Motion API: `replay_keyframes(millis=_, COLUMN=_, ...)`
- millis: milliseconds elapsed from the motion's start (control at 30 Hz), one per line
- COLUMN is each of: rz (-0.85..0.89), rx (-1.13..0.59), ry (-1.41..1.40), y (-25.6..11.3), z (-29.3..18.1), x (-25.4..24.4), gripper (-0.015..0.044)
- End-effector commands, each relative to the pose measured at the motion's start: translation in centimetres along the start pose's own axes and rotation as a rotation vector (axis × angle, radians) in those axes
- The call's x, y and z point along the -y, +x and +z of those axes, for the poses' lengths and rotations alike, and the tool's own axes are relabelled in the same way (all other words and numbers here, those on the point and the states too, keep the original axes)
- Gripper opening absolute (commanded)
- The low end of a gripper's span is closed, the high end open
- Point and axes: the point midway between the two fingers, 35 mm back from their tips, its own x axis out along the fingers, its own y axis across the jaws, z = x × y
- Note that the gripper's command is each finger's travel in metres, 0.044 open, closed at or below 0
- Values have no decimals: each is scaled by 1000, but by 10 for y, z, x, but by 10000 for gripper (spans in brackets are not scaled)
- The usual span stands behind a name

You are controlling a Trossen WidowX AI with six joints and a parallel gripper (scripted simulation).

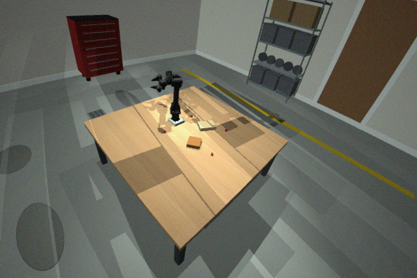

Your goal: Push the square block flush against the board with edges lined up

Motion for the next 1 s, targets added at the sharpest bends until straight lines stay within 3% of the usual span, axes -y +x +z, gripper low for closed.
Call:
replay_keyframes(millis=0, rz=0, rx=0, ry=0, y=0, z=0, x=0, gripper=374)
replay_keyframes(millis=300, rz=51, rx=55, ry=-93, y=-8, z=7, x=-11, gripper=137)
replay_keyframes(millis=467, rz=129, rx=140, ry=-71, y=-31, z=31, x=-26, gripper=6)
replay_keyframes(millis=700, rz=252, rx=280, ry=-40, y=-80, z=67, x=-51, gripper=0)
replay_keyframes(millis=967, rz=320, rx=388, ry=41, y=-105, z=90, x=-58, gripper=0)
